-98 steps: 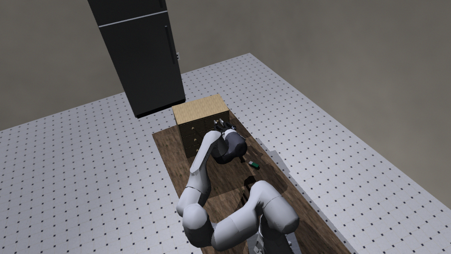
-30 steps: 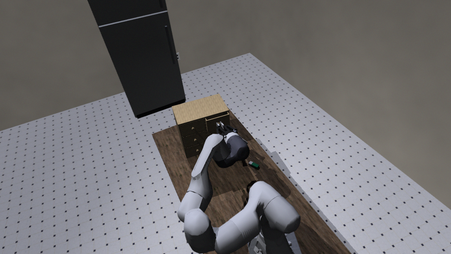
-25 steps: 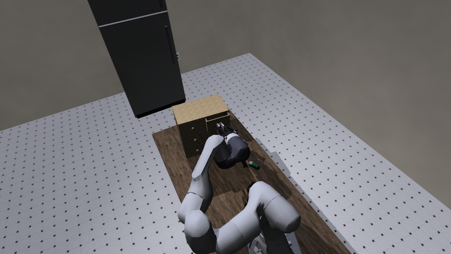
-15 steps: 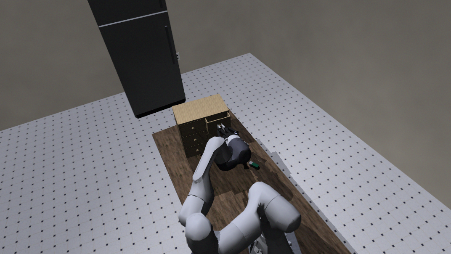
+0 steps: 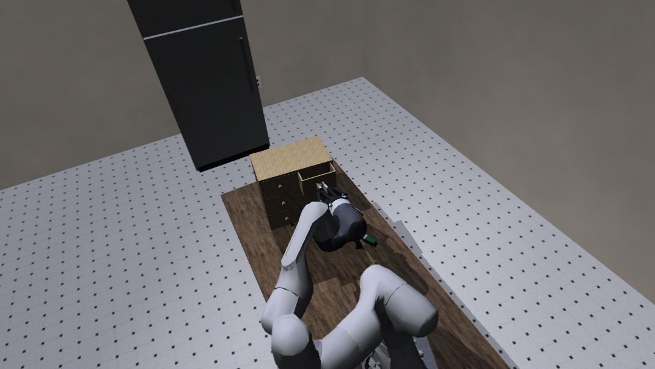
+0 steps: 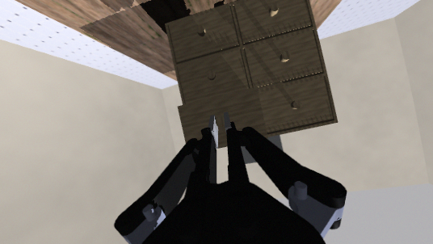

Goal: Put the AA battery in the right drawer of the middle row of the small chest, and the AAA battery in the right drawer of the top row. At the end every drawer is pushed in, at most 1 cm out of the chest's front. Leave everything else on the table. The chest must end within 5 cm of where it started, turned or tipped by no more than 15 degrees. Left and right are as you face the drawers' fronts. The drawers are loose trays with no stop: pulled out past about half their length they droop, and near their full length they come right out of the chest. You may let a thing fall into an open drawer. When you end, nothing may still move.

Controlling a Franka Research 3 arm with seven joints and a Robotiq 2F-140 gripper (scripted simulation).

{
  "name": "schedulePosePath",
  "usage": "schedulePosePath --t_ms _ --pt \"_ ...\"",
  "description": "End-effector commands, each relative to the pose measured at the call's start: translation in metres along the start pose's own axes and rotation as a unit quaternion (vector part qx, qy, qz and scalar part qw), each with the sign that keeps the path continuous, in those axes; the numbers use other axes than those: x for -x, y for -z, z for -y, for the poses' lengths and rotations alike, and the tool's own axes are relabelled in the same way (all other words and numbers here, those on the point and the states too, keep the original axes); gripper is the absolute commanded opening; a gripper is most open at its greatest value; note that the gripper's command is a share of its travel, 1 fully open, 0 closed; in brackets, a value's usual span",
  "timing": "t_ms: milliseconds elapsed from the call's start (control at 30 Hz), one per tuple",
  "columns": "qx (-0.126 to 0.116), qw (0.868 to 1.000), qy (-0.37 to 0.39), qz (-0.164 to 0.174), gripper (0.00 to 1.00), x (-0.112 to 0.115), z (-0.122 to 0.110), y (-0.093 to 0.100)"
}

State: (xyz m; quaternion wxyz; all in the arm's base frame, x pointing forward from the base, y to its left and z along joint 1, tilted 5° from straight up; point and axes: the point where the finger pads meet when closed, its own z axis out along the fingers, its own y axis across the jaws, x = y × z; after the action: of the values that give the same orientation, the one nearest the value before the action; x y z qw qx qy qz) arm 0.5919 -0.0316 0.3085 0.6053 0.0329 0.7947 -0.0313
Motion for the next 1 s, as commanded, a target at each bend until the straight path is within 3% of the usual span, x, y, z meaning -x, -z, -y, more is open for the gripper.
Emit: schedulePosePath --t_ms 0,967 --pt "-0.002 1.000 0.004 -0.001 0.08 -0.0012 0.0012 0.0023" --pt "-0.002 1.000 0.004 -0.001 0.08 -0.0033 0.0012 0.0079"
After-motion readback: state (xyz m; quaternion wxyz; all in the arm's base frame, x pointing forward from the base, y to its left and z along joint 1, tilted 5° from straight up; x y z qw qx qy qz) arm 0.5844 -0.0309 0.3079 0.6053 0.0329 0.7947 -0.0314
